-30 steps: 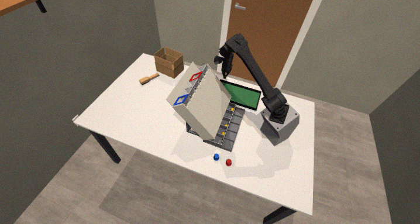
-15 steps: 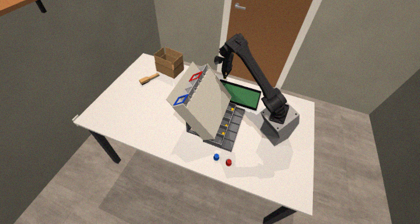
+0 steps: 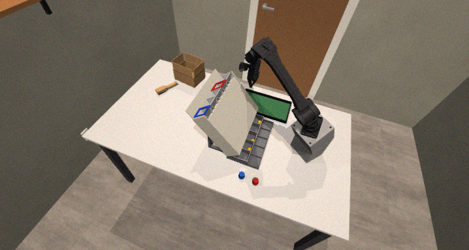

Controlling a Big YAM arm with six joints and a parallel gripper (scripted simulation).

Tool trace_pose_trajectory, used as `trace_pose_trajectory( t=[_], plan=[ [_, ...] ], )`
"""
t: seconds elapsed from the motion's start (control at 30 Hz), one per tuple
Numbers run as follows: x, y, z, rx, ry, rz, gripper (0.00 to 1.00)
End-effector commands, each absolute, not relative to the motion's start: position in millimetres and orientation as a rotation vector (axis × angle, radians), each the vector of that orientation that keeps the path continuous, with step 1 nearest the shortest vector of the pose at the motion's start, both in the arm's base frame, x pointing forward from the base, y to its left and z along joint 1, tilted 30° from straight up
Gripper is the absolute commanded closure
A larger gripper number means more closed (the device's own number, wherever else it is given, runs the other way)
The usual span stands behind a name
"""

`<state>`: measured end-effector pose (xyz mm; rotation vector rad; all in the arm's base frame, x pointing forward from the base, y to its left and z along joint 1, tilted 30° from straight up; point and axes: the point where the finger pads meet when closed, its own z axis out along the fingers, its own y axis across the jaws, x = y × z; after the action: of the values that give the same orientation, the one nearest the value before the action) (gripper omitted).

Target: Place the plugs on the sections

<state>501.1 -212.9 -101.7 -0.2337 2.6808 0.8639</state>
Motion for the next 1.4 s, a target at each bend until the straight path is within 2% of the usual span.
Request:
trace_pose_trajectory(
  t=[0.0, 1.37],
  plan=[
    [502.0, -213.1, -108.1, -0.23, 2.678, 0.864, 1.0],
    [498.7, -208.6, -116.4, -0.24, 2.688, 0.877, 1.0]
  ],
)
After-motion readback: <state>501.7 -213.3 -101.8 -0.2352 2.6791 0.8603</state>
